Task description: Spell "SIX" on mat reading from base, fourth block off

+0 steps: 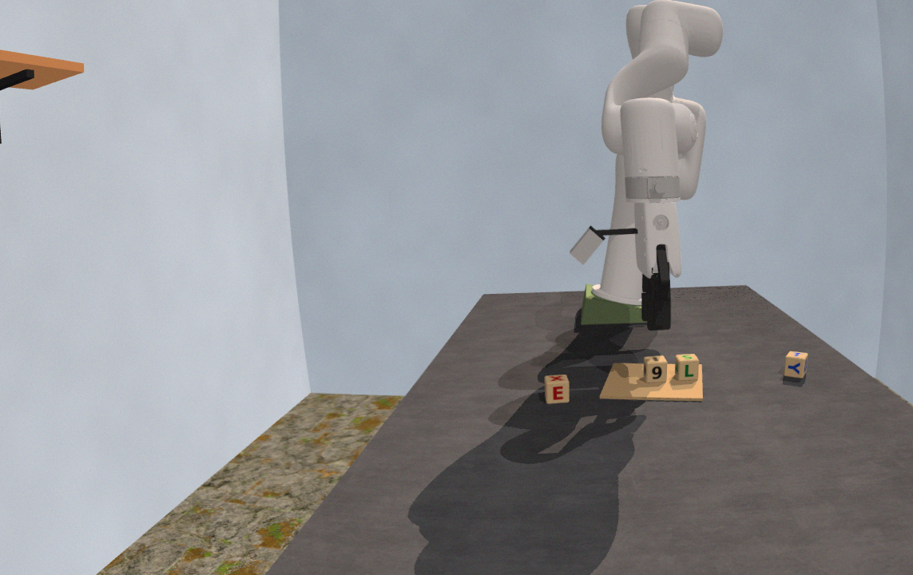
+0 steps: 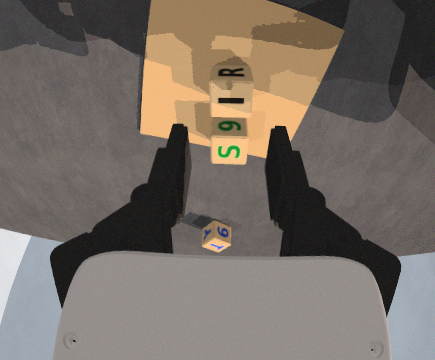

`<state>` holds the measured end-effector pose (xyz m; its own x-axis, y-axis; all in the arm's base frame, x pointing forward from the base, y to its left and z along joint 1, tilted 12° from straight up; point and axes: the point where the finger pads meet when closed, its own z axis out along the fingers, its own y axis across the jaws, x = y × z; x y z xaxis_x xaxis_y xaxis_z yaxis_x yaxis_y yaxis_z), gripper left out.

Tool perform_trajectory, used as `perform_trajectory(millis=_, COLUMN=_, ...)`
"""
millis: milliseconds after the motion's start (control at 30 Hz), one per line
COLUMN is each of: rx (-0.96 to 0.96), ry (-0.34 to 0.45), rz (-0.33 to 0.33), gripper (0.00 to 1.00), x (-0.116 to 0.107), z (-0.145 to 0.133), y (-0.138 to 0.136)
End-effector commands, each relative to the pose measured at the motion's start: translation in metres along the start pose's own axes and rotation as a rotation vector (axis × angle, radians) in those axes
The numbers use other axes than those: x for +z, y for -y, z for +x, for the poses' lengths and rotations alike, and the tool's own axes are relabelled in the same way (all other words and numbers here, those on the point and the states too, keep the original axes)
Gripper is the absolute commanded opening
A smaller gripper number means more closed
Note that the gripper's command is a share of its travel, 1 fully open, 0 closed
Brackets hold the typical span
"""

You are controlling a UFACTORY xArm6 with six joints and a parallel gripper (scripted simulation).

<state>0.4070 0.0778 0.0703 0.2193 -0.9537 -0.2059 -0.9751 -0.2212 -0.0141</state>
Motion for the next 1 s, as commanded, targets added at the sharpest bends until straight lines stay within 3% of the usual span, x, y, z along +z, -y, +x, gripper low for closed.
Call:
perform_trajectory(millis=0, rx=0.000, ry=0.001, rz=0.000, gripper=0.47, x=-0.011, z=-0.001, y=0.000)
perform_trajectory(millis=133, rx=0.000, ry=0.001, rz=0.000, gripper=0.47, x=-0.013, z=-0.001, y=0.000)
perform_trajectory(millis=167, rx=0.000, ry=0.001, rz=0.000, gripper=1.00, x=-0.013, z=-0.001, y=0.000)
perform_trajectory(millis=833, rx=-0.001, ry=0.001, rz=0.000, gripper=1.00, x=-0.013, z=0.001, y=0.001)
perform_trajectory(millis=967, rx=-0.041, ry=0.000, rz=0.000, gripper=1.00, x=-0.012, z=0.058, y=0.027)
